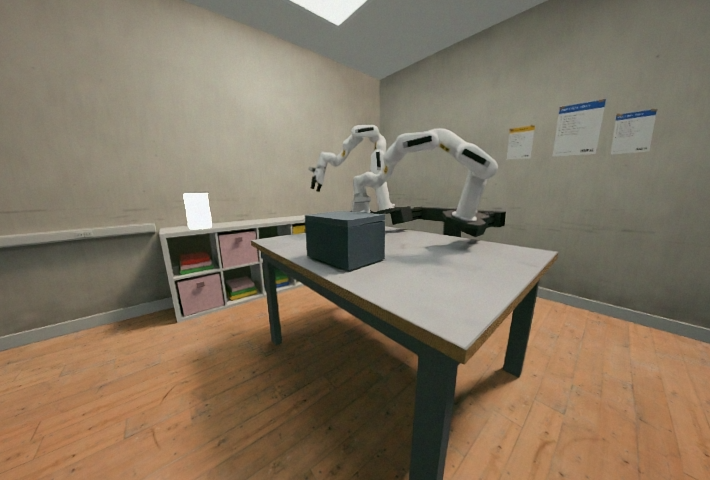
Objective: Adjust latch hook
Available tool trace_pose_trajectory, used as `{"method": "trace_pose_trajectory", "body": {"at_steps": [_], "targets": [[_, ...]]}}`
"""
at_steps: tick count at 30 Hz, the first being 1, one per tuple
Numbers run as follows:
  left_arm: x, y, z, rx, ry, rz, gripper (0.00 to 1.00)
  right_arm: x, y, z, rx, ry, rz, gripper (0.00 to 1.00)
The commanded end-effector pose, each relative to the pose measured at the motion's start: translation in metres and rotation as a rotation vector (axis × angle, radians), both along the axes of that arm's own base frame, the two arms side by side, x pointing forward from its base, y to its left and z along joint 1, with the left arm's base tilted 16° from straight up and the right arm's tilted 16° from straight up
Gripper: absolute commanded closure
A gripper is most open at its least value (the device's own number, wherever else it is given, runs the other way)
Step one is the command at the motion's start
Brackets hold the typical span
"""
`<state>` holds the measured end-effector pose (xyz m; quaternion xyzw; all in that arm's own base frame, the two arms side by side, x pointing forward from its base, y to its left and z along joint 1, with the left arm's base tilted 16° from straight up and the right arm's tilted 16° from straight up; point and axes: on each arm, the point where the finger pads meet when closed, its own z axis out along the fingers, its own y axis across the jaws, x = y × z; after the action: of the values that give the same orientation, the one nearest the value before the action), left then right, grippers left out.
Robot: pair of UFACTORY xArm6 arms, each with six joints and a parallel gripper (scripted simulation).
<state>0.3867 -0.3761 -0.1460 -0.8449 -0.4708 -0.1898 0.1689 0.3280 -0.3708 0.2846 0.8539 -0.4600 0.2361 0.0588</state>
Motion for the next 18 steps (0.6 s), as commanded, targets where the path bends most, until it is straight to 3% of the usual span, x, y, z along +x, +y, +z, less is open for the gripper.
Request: {"method": "trace_pose_trajectory", "body": {"at_steps": [1,3,5,18], "targets": [[0.001,-0.002,0.002,-0.004,-0.003,-0.001,0.0,-0.066,-0.028,0.018,0.025,0.046,-0.118,0.0],[0.001,-0.002,0.002,-0.004,-0.003,-0.001,0.0,-0.066,-0.028,0.018,0.025,0.046,-0.118,0.0],[0.001,-0.002,0.002,-0.004,-0.003,-0.001,0.0,-0.103,-0.039,0.027,0.036,0.061,-0.164,0.0],[0.001,-0.002,0.002,-0.004,-0.003,-0.001,0.0,-0.24,-0.042,0.056,0.106,0.137,-0.413,0.0]]}}
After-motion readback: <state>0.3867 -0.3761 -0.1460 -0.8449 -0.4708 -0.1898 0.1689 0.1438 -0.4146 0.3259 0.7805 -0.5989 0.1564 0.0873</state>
